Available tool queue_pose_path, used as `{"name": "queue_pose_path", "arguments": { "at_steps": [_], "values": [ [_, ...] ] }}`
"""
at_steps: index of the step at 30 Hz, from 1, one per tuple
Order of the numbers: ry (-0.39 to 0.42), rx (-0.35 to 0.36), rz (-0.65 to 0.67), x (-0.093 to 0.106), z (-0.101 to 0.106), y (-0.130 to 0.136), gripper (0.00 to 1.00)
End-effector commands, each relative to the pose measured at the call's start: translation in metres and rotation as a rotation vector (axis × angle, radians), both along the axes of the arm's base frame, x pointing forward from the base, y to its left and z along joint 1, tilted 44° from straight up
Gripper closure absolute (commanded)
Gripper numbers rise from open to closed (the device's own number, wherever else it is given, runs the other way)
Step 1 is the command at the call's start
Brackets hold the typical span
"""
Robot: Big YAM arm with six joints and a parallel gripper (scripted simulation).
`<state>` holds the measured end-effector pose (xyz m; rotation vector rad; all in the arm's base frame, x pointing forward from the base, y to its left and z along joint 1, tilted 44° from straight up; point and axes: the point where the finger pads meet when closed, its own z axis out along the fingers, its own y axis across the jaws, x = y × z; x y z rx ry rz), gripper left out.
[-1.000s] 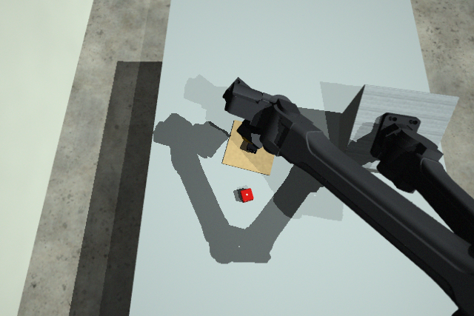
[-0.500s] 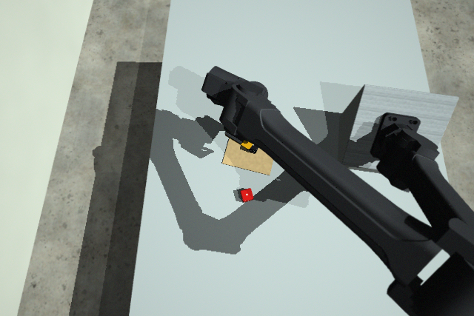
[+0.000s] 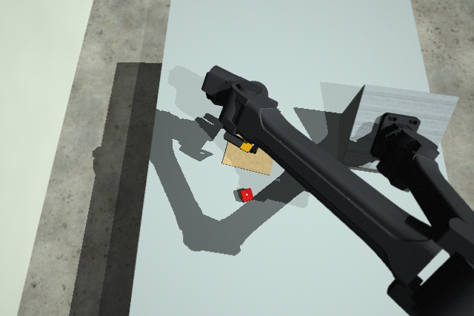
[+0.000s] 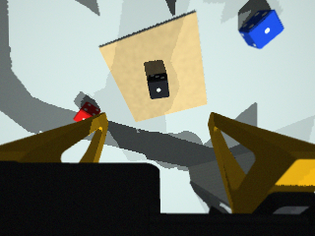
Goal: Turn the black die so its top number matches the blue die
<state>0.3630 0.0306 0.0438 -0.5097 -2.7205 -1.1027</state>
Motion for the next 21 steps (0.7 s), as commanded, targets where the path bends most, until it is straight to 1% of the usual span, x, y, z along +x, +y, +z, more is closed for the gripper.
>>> {"name": "queue_pose_path", "arguments": {
  "at_steps": [1,9,11,12,16,18,21],
  "values": [
    [-0.067,-0.018,-0.014,0.021,0.023,-0.018,0.00],
    [-0.066,-0.022,-0.014,0.020,0.046,-0.041,0.00],
    [-0.066,-0.022,-0.014,0.020,0.046,-0.041,0.00],
    [-0.042,-0.012,-0.015,0.019,0.040,-0.044,0.00],
    [-0.065,-0.023,-0.014,0.020,0.060,-0.056,0.00],
    [-0.069,-0.024,-0.014,0.020,0.066,-0.060,0.00],
    [-0.056,-0.019,-0.015,0.019,0.065,-0.064,0.00]
  ]
}}
